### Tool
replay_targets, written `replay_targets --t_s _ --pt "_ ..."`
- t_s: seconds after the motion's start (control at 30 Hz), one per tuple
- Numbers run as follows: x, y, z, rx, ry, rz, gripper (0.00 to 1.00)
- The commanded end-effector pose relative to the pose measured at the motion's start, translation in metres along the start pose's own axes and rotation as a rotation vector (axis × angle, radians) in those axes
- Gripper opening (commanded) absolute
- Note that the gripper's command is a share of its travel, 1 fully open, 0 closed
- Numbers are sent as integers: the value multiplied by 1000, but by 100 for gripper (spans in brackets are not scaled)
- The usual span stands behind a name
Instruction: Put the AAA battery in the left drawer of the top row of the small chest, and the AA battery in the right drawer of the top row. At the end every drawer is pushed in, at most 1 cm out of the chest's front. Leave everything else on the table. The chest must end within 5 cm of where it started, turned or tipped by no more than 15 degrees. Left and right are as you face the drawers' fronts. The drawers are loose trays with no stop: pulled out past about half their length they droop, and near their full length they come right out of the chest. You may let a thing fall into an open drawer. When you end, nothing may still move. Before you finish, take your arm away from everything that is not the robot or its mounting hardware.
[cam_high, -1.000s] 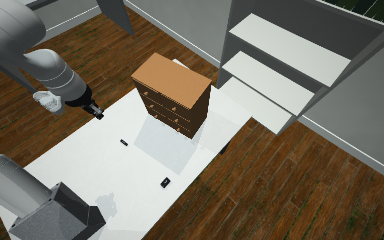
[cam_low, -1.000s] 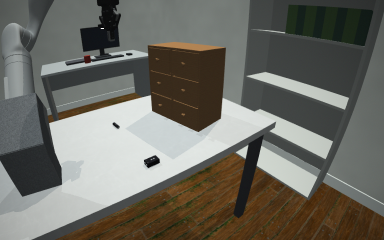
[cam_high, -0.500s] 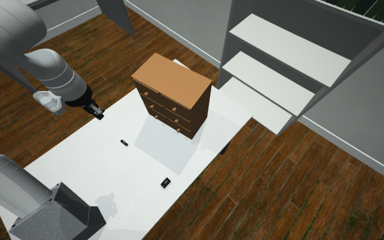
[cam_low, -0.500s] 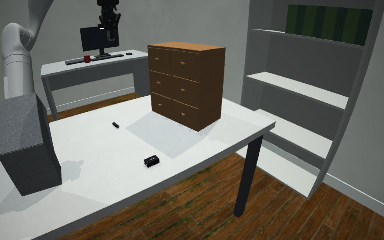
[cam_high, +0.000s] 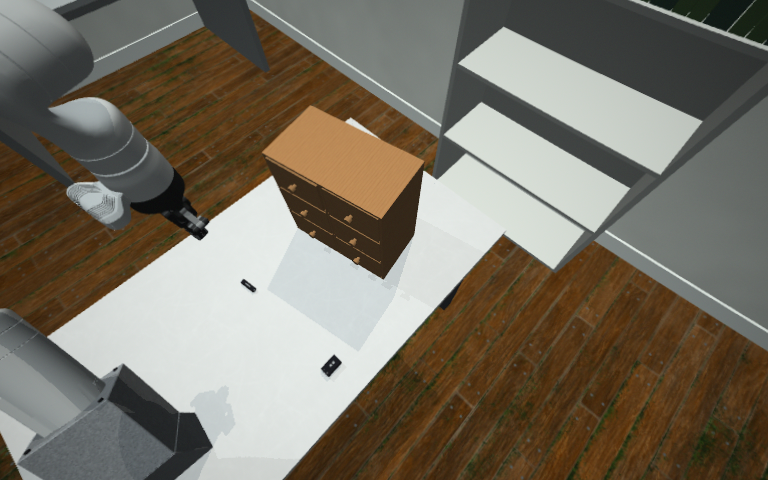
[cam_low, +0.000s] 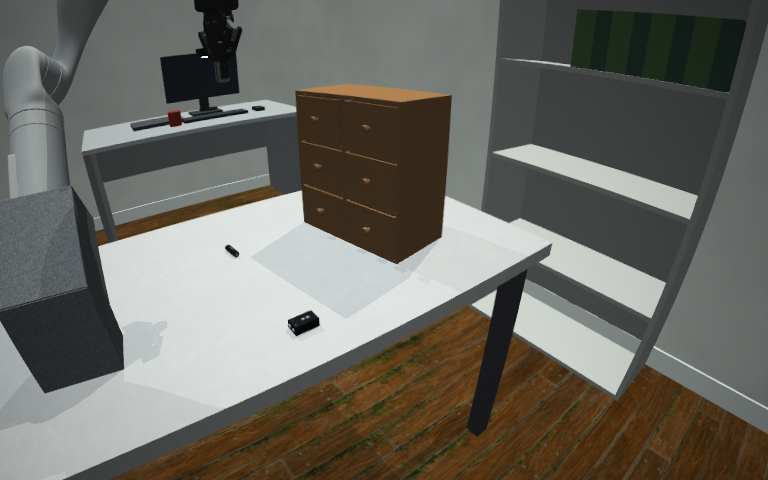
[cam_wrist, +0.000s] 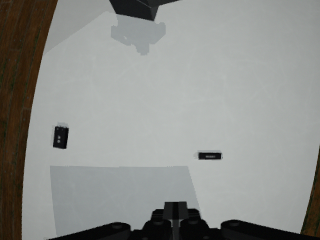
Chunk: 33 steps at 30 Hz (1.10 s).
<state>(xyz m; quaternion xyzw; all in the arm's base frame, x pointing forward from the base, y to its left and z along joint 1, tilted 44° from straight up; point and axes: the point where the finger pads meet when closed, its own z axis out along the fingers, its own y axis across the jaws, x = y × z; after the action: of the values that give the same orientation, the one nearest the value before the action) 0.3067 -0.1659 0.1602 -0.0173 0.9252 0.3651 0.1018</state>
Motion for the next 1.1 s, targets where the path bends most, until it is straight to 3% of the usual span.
replay_targets --t_s 0.0,0.23,0.33,0.47,0.6,0.7,1.07 --pt "0 0 -1 1 -1 0 0" --pt "-3 -12 -2 1 -2 0 0" --pt "-9 -45 -4 0 -3 -1 0" --pt "-16 -107 -3 0 -3 -1 0" --pt "-16 -121 -2 1 -2 -1 0" --pt "-16 -147 1 1 -1 0 0" --pt "-16 -153 2 1 -3 0 0"
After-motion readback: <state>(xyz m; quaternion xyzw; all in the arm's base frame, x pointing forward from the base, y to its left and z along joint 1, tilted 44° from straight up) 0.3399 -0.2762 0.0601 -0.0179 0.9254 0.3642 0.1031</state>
